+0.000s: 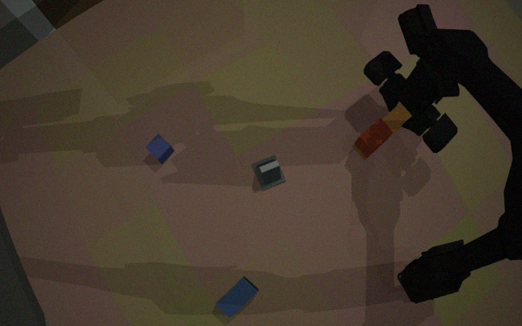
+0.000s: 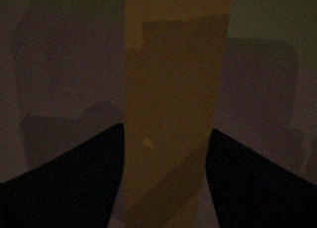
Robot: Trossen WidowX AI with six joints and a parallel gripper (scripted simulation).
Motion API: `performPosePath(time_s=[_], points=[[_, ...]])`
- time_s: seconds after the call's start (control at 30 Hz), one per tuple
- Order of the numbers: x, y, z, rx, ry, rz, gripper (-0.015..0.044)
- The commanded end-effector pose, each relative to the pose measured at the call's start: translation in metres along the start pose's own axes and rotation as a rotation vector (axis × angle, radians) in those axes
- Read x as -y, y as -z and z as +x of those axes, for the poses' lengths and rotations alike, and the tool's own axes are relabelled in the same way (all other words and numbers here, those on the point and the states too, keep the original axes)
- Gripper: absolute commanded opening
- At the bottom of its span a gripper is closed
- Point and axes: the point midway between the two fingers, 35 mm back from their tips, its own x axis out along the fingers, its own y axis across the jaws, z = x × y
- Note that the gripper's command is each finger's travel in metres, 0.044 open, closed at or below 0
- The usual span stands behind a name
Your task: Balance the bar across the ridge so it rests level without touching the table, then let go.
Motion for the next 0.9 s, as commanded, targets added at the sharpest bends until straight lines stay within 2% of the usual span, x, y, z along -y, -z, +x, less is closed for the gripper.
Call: performPosePath(time_s=[0.0,0.87], points=[[-0.004,-0.003,-0.017,0.012,-0.021,-0.001,0.0000],[0.000,0.000,-0.084,0.010,-0.020,-0.003,0.0000]])
